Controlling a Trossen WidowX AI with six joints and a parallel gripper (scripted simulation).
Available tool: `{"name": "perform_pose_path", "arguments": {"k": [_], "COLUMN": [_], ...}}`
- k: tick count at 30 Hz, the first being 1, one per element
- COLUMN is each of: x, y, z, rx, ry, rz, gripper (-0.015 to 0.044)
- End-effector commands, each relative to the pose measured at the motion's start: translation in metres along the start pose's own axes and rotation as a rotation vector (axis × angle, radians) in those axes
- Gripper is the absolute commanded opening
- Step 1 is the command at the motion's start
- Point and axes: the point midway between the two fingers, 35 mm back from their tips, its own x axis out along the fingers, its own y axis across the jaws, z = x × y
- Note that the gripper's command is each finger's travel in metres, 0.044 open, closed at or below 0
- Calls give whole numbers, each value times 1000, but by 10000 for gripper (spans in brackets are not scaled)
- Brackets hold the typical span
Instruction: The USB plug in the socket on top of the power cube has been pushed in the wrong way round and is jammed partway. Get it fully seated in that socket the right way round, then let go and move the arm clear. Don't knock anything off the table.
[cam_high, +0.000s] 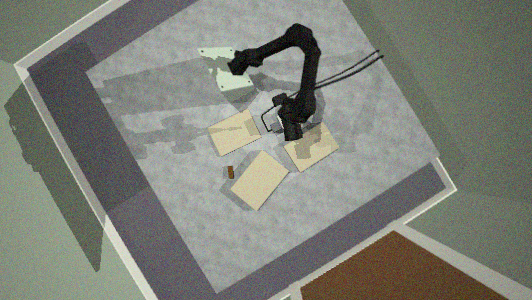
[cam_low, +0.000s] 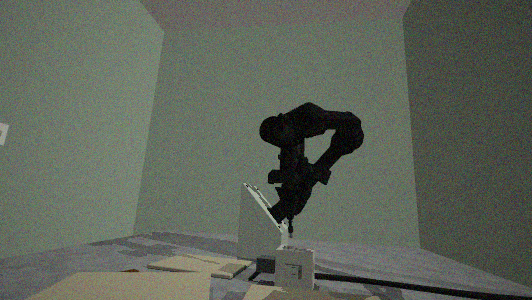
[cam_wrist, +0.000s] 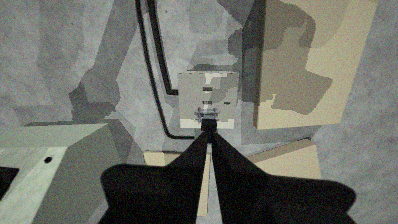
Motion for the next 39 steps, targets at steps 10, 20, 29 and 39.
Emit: {"name": "perform_pose_path", "arguments": {"k": [10,20,29,39], "x": [2,3,4,5], "y": [0,0,0,0], "z": [0,-1,-1,-2], "rx": [-8,-14,-19,-25], "ry": [5,8,11,14], "rz": [1,1,1,1], "gripper": [0,0,0,0]}}
